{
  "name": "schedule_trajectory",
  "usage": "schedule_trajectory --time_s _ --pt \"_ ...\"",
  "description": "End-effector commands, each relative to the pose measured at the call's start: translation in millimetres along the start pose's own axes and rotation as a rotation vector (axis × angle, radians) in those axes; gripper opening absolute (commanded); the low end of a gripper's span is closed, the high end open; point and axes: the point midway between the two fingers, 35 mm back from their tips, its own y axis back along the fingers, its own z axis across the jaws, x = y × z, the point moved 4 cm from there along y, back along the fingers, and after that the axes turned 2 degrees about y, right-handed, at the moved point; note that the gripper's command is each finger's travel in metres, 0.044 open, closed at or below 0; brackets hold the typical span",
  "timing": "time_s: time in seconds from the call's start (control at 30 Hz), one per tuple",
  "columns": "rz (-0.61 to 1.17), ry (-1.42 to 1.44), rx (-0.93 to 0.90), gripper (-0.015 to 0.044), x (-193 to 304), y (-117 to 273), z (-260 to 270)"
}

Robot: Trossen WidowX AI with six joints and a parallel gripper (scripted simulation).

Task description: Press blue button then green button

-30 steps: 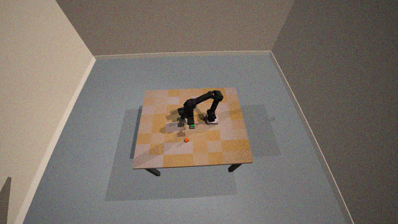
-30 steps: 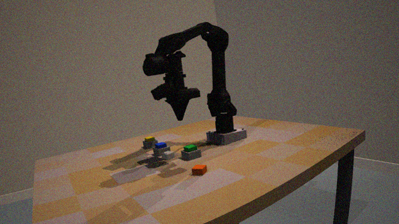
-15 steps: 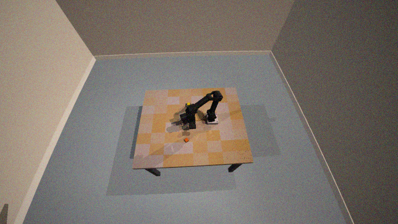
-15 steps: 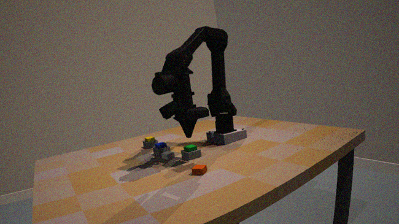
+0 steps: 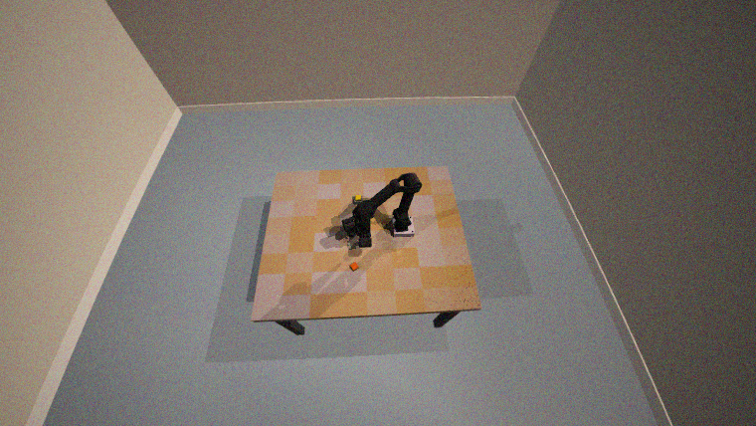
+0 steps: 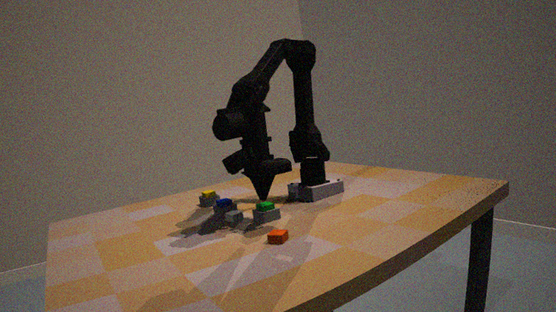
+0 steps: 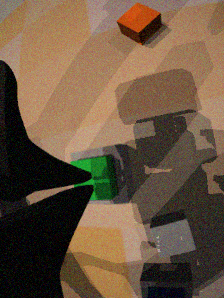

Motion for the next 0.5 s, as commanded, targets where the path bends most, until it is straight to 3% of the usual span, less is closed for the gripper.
schedule_trajectory --time_s 0.0,0.47 --pt "0.012 -0.004 0.000 0.0020 2.0 -8.9 -0.1" --pt "0.012 -0.004 0.000 0.0020 2.6 -17.4 -0.3"
